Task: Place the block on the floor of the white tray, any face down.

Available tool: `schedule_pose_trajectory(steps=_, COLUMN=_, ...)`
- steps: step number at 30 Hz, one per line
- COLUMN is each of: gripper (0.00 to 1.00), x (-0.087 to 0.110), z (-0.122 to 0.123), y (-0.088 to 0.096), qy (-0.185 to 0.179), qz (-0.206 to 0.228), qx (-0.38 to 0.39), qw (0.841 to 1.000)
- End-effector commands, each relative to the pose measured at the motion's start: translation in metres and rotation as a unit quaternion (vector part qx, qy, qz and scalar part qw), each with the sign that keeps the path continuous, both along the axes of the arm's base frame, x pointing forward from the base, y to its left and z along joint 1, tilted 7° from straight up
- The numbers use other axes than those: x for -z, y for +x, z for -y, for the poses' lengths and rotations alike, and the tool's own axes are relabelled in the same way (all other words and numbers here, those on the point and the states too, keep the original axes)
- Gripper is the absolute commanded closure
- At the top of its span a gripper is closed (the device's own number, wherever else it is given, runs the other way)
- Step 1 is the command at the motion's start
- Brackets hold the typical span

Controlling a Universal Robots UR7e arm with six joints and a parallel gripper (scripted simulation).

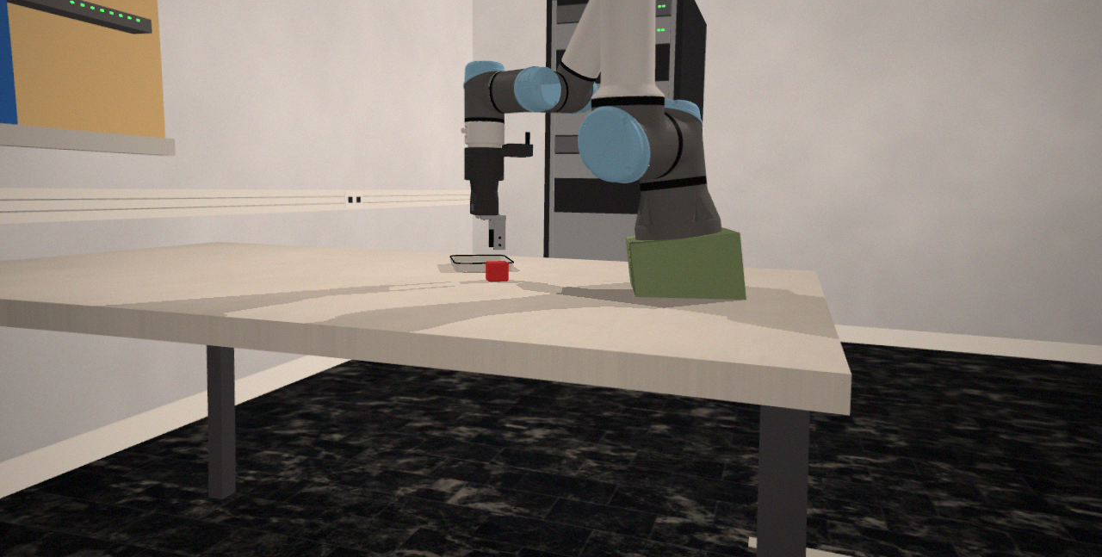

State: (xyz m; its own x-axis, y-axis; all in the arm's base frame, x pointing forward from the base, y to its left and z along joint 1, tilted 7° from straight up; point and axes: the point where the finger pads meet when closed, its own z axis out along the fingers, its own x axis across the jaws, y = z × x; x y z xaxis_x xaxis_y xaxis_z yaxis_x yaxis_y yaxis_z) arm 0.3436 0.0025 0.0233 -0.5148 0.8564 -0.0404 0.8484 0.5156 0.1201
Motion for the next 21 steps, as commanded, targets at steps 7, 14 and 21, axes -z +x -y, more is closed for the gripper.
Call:
schedule_pose_trajectory(steps=7, gripper=0.06, x=0.011, z=0.001, y=0.001, qy=0.0, qz=0.0, qx=0.0, qw=1.0)
schedule_pose_trajectory(steps=14, gripper=0.06, x=0.018, z=0.001, y=0.002, qy=0.0, qz=0.0, qx=0.0, qw=1.0)
schedule_pose_trajectory(steps=21, gripper=0.06, x=0.021, z=0.001, y=0.002, qy=0.0, qz=0.0, qx=0.0, qw=1.0)
